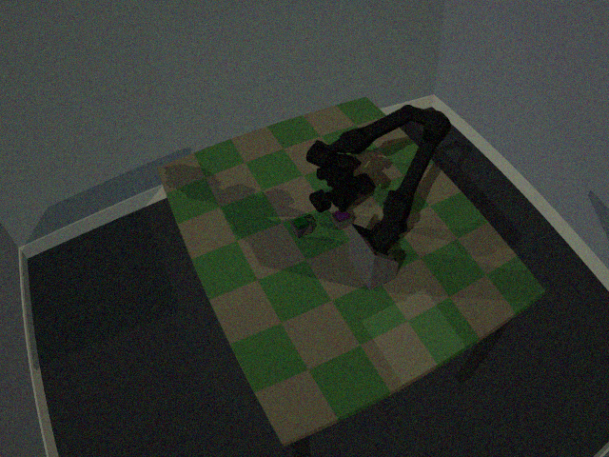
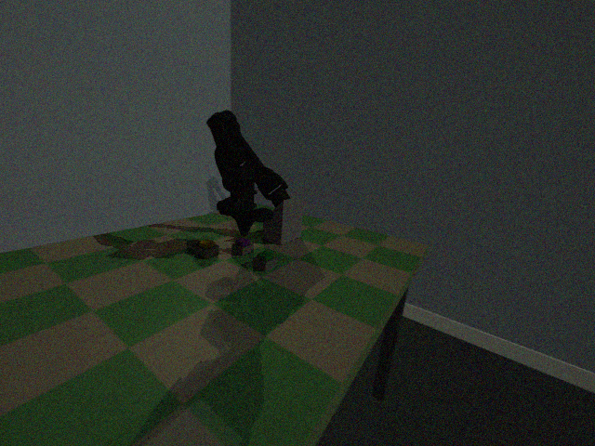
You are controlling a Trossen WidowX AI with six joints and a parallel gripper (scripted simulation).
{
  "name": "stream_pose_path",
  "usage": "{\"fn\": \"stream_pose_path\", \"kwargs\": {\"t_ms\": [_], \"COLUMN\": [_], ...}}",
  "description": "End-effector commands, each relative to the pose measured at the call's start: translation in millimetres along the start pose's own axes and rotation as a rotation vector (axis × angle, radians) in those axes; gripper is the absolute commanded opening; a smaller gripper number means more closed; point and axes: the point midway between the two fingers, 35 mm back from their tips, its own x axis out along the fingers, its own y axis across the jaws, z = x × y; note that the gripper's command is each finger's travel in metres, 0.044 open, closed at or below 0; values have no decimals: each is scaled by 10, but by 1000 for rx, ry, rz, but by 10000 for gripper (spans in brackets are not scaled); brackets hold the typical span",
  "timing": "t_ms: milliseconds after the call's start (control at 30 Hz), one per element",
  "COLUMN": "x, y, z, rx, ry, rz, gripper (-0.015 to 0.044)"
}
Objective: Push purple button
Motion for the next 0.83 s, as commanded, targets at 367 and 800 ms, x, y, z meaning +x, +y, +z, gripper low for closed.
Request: {"fn": "stream_pose_path", "kwargs": {"t_ms": [367,800], "x": [-563,-822], "y": [958,2108], "z": [498,457], "rx": [8,16], "ry": [-13,-10], "rz": [38,26], "gripper": [282,400]}}
